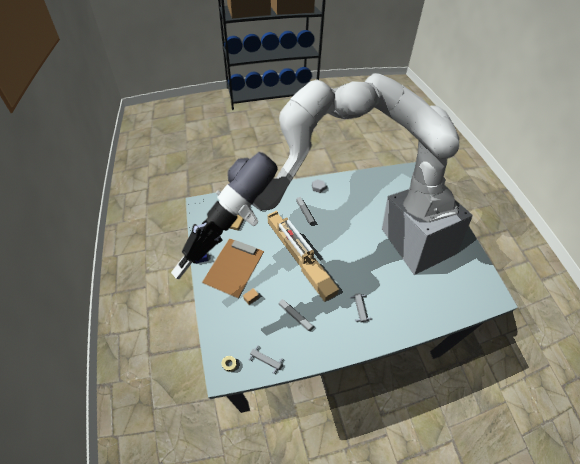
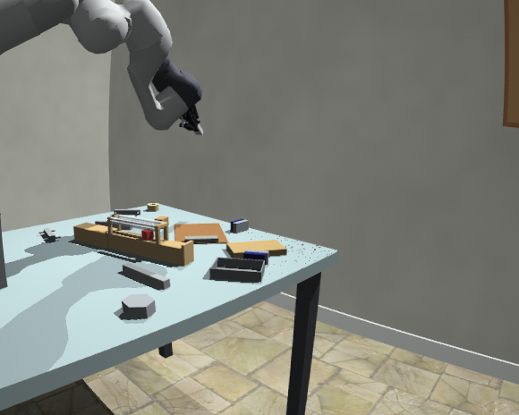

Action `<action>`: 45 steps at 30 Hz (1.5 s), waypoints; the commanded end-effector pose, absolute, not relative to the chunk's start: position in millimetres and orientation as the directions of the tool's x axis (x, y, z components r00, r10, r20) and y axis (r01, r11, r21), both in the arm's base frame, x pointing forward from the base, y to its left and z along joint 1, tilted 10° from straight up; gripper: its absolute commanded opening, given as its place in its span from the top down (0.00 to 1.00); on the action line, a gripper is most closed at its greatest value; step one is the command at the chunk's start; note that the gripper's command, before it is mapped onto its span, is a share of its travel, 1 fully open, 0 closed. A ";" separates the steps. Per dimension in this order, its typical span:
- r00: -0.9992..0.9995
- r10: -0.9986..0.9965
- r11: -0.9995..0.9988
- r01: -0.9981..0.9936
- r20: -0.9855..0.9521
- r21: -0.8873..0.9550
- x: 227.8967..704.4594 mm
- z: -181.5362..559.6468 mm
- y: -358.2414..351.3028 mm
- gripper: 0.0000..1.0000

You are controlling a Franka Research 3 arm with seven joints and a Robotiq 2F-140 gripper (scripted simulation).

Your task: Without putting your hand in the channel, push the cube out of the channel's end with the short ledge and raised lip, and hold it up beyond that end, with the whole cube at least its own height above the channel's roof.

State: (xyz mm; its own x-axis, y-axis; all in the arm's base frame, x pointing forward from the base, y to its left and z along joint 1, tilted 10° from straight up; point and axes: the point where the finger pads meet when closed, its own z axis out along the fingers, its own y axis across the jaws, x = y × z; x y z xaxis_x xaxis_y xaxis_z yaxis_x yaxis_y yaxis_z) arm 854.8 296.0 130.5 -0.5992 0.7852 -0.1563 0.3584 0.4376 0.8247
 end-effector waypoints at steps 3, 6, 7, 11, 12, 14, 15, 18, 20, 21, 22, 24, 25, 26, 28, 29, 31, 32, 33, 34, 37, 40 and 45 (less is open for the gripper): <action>-0.591 0.793 0.427 0.366 -0.148 0.827 855.4 130.2 294.7 1.00; -0.591 0.793 0.427 0.366 -0.148 0.827 855.4 130.2 294.7 1.00; -0.591 0.793 0.427 0.366 -0.148 0.827 855.4 130.2 294.7 1.00; -0.591 0.793 0.427 0.366 -0.148 0.827 855.4 130.2 294.7 1.00; -0.591 0.793 0.427 0.366 -0.148 0.827 855.4 130.2 294.7 1.00; -0.523 0.850 0.340 0.455 -0.062 0.823 853.9 126.3 277.3 1.00; -0.523 0.850 0.340 0.455 -0.062 0.823 853.9 126.3 277.3 1.00; -0.523 0.850 0.340 0.455 -0.062 0.823 853.9 126.3 277.3 1.00; -0.523 0.850 0.340 0.455 -0.062 0.823 853.9 126.3 277.3 1.00; -0.523 0.850 0.340 0.455 -0.062 0.823 853.9 126.3 277.3 1.00; -0.523 0.850 0.340 0.455 -0.062 0.823 853.9 126.3 277.3 1.00; -0.523 0.850 0.340 0.455 -0.062 0.823 853.9 126.3 277.3 1.00; -0.523 0.850 0.340 0.455 -0.062 0.823 853.9 126.3 277.3 1.00; -0.523 0.850 0.340 0.455 -0.062 0.823 853.9 126.3 277.3 1.00; -0.523 0.850 0.340 0.455 -0.062 0.823 853.9 126.3 277.3 1.00; -0.523 0.850 0.340 0.455 -0.062 0.823 853.9 126.3 277.3 1.00; -0.523 0.850 0.340 0.455 -0.062 0.823 853.9 126.3 277.3 1.00; -0.523 0.850 0.340 0.455 -0.062 0.823 853.9 126.3 277.3 1.00; -0.523 0.850 0.340 0.455 -0.062 0.823 853.9 126.3 277.3 1.00; -0.523 0.850 0.340 0.455 -0.062 0.823 853.9 126.3 277.3 1.00; -0.523 0.850 0.340 0.455 -0.062 0.823 853.9 126.3 277.3 1.00; -0.523 0.850 0.340 0.455 -0.062 0.823 853.9 126.3 277.3 1.00; -0.523 0.850 0.340 0.455 -0.062 0.823 853.9 126.3 277.3 1.00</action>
